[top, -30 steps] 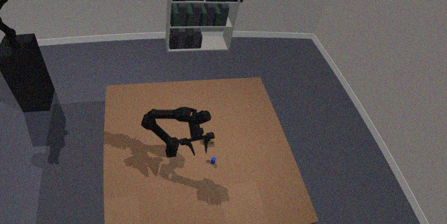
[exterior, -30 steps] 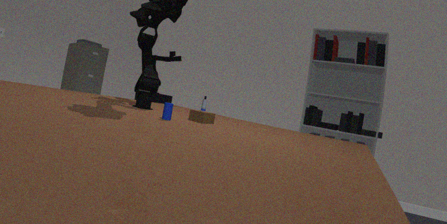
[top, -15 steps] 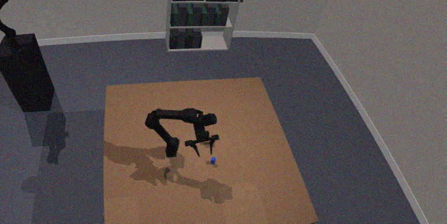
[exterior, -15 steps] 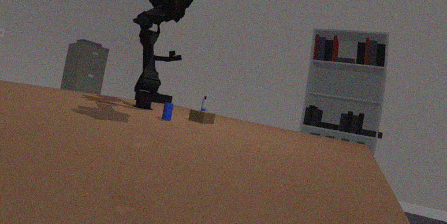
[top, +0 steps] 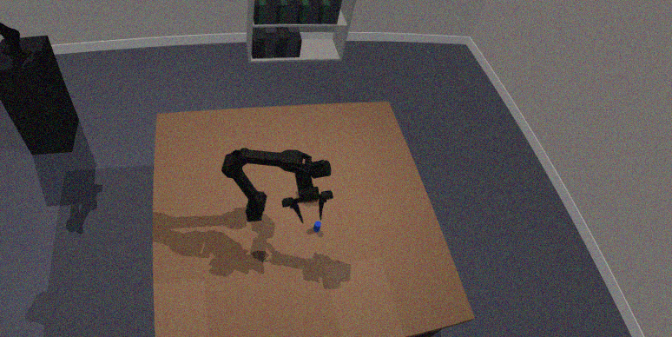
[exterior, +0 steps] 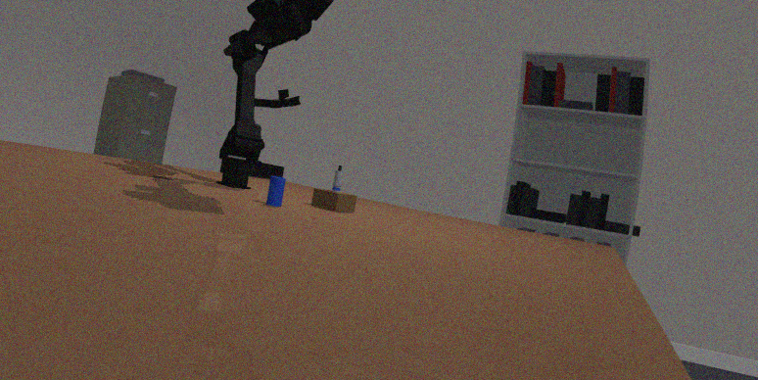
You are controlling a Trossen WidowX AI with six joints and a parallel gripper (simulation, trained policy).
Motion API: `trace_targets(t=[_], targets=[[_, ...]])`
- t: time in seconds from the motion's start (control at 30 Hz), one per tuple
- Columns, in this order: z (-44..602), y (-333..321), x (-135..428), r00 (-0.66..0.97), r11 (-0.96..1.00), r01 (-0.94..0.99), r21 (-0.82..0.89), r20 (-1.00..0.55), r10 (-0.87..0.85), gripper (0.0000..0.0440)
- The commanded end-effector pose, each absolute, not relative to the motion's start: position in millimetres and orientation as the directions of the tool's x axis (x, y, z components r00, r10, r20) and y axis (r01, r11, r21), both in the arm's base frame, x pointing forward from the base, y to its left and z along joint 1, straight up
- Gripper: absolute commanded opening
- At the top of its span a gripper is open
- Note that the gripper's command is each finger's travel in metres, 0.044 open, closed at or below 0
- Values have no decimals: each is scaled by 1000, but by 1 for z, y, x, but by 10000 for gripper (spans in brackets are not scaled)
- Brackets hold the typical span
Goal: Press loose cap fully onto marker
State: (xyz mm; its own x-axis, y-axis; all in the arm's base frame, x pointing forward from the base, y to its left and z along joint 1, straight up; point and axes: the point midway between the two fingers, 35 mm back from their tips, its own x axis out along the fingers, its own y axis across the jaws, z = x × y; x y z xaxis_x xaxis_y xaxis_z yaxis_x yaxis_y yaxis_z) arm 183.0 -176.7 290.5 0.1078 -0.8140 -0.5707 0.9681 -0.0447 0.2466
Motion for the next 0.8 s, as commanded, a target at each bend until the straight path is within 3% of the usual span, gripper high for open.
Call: trace_targets(t=[0.0,0.77], targets=[[284,-175,191,108,-54,968,244,-602,-791,319],[239,-167,228,68,-126,972,199,-751,-657,317]])
